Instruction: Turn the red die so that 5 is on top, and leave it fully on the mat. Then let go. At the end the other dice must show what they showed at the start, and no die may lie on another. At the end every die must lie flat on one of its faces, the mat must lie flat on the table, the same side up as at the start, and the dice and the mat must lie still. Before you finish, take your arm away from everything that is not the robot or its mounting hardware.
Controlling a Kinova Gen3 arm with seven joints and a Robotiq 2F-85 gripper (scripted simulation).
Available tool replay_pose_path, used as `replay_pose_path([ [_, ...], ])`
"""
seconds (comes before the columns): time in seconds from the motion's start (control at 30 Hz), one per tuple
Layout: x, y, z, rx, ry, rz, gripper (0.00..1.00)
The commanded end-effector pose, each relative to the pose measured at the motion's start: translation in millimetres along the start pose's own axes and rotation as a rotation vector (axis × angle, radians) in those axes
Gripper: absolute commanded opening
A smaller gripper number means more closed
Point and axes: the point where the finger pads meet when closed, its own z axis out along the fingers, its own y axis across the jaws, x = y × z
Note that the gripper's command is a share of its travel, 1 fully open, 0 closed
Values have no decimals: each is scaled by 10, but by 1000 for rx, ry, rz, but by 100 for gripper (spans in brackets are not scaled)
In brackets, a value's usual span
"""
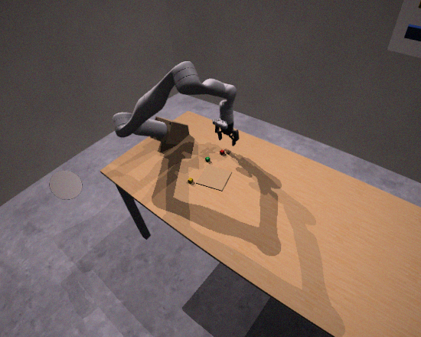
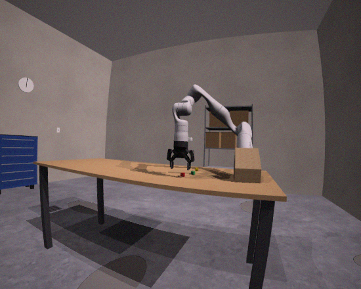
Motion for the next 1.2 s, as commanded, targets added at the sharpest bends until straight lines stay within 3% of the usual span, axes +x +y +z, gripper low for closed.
replay_pose_path([
  [0.0,-6,1,-136,-1,1,-1,100],
  [0.23,-7,0,-635,-1,1,-1,100],
  [0.3,-7,0,-635,-1,1,-1,100],
  [0.53,-7,0,-1037,-1,1,-1,100],
  [1.03,-1,-1,-1090,-1,1,0,100],
  [1.17,100,-9,-1072,-2,1,14,100],
])
